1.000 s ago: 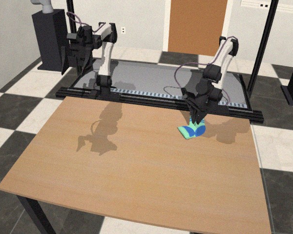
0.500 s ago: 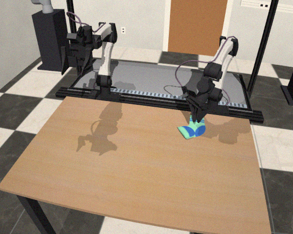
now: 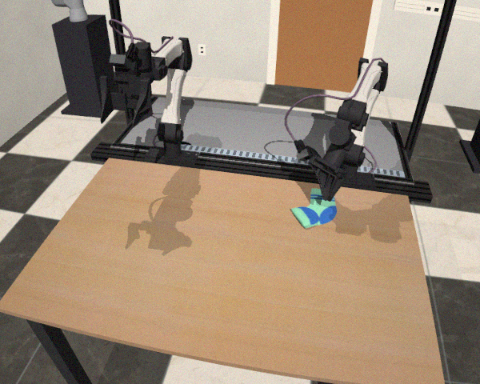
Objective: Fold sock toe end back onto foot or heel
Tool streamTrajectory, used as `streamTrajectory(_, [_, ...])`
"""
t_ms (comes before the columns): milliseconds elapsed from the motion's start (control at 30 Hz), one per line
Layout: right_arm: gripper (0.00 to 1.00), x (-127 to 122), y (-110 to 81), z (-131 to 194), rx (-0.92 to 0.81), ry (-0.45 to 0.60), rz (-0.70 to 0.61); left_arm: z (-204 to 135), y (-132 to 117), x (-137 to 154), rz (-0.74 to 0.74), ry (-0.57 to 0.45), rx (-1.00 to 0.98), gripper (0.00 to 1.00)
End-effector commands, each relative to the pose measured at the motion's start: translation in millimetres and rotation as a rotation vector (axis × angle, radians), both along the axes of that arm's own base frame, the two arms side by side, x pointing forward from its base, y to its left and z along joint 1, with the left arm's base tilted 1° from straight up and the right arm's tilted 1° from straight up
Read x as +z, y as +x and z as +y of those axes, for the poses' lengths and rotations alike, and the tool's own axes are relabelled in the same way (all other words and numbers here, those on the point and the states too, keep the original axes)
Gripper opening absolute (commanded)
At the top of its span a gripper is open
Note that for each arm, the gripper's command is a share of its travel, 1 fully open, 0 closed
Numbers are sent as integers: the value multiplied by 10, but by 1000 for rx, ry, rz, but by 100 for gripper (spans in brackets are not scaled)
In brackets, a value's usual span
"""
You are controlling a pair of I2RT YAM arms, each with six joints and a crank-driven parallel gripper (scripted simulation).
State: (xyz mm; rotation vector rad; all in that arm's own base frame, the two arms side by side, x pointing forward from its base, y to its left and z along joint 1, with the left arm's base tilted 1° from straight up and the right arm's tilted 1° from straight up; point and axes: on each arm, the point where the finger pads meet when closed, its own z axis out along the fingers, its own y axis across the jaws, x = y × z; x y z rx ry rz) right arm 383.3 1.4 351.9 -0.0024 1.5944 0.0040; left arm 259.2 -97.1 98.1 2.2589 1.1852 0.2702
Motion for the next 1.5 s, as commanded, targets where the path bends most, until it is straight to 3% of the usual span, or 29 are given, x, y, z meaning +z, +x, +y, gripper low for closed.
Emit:
streamTrajectory(0, [100,266,-45,-40,-12,-3,-68,-2,276,270,-59,-108,192,40])
streamTrajectory(433, [100,328,-51,-60,-20,-9,-85,310,824,1020,-168,-536,740,40])
streamTrajectory(500, [100,328,-51,-60,-20,-9,-85,310,824,1020,-168,-536,740,40])
streamTrajectory(600, [100,232,25,-68,-22,-7,-59,401,922,1208,-191,-656,848,40])
streamTrajectory(833, [100,334,-31,-73,-23,-9,-88,563,1118,1672,-236,-957,1045,40])
streamTrajectory(1000, [100,367,-44,-77,-24,-9,-97,691,1210,2027,-265,-1184,1147,40])
streamTrajectory(1067, [100,367,-44,-77,-24,-9,-97,691,1210,2027,-265,-1184,1147,40])
streamTrajectory(1467, [100,371,-41,-46,-17,-9,-98,971,1321,2816,-288,-1702,1261,40])
